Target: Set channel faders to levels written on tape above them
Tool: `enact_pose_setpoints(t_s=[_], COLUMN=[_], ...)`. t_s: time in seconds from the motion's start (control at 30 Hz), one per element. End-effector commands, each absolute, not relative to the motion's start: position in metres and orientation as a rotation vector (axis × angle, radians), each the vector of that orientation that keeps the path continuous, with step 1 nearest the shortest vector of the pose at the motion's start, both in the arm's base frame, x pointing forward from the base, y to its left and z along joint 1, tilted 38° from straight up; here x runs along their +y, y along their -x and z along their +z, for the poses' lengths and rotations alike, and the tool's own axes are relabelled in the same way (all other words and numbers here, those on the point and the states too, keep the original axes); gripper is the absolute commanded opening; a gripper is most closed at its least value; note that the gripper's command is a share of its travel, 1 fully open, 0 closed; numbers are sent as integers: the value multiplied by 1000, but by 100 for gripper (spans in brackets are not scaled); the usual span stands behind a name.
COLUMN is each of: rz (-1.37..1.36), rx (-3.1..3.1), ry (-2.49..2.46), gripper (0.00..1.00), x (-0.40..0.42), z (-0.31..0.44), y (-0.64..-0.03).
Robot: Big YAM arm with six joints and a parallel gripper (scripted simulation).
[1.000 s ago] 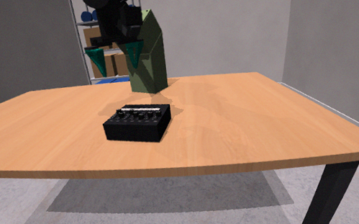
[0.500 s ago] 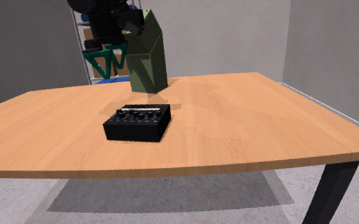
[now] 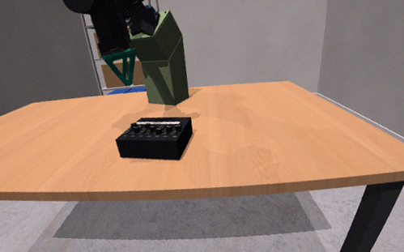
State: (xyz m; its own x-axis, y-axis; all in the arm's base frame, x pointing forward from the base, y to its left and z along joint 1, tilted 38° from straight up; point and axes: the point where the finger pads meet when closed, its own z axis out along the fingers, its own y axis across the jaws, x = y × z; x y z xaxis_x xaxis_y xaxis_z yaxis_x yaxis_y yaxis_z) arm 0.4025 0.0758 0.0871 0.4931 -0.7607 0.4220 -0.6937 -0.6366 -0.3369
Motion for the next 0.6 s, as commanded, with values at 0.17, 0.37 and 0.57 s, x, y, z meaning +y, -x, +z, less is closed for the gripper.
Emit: enact_pose_setpoints(t_s=[0.17, 0.37, 0.57], rz=[-834, -834, -834], rx=[1166, 1166, 1166], ry=[2675, 2675, 2675], gripper=[100, 100, 100], x=[75, 75, 75], z=[87, 87, 87], y=[-407, -407, -407])
